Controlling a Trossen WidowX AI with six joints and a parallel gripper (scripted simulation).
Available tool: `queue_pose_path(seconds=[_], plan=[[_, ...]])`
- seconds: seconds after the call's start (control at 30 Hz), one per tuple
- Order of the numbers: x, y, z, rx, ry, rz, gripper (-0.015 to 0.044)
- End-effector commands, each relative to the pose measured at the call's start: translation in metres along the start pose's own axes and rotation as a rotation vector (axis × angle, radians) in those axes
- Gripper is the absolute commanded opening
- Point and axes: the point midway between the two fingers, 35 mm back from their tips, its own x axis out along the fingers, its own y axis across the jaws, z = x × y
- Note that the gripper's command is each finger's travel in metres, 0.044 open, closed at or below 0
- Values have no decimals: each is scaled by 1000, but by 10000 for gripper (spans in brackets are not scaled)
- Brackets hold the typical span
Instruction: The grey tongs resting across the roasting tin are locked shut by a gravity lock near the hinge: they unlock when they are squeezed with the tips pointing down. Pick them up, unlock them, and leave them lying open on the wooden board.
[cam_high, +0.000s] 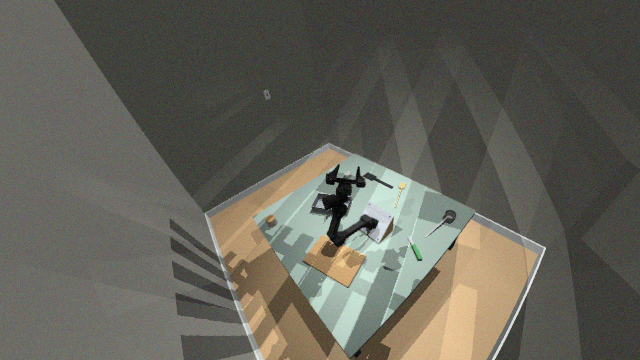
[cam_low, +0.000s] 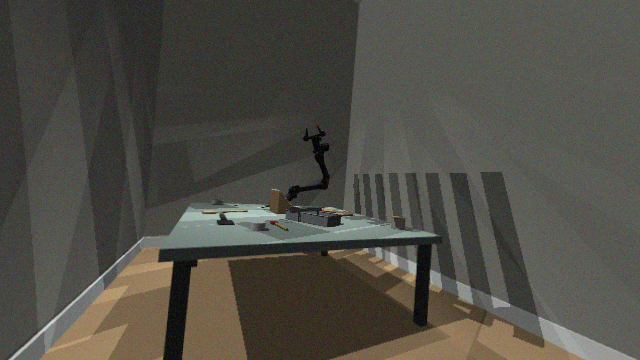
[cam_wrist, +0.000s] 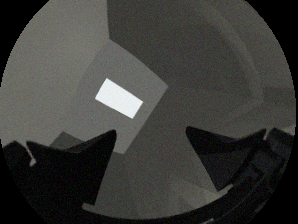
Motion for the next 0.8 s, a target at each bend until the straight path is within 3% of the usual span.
queue_pose_path(seconds=[0.0,0.37,0.77], plan=[[16,-16,-53,-171,185,-30,440],[13,-48,-209,-670,723,98,440],[-65,-63,-363,-1113,1239,597,440]])
